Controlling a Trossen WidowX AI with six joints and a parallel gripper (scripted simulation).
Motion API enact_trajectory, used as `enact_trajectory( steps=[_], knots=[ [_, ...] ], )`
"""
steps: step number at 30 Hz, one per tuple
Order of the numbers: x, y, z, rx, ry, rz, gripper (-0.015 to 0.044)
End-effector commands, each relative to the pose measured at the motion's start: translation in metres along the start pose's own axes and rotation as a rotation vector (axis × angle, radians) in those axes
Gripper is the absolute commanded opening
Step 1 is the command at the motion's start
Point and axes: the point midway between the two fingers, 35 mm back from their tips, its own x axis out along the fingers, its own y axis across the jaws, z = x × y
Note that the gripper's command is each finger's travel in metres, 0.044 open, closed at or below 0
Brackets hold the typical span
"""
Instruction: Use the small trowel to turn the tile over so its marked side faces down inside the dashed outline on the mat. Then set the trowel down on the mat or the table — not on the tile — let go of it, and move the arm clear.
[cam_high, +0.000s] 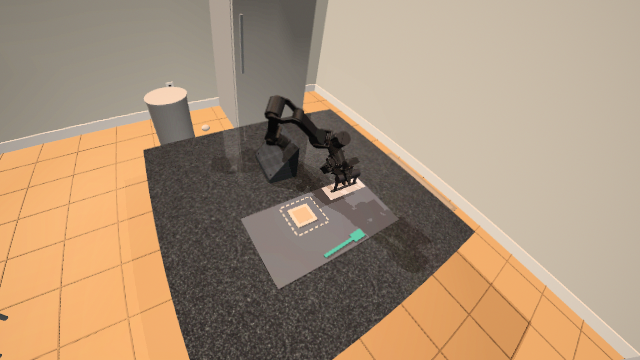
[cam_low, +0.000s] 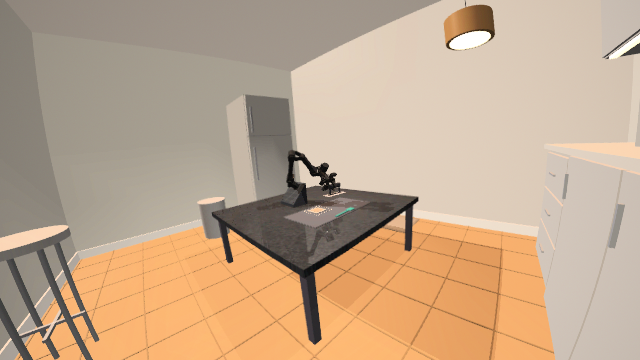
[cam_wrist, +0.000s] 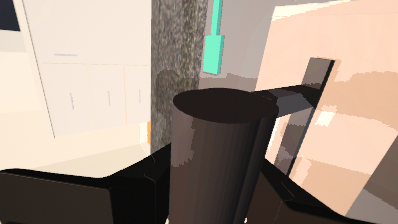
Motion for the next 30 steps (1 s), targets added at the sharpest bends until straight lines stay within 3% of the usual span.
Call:
enact_trajectory(
  steps=[1,13,30],
  knots=[
    [0.0,0.0,0.0,0.0,0.0,0.0,0.0],
    [0.049,0.019,0.029,-0.234,0.124,-0.141,0.0],
    [0.102,0.026,0.131,-0.485,0.35,-0.249,0.0]
  ],
)
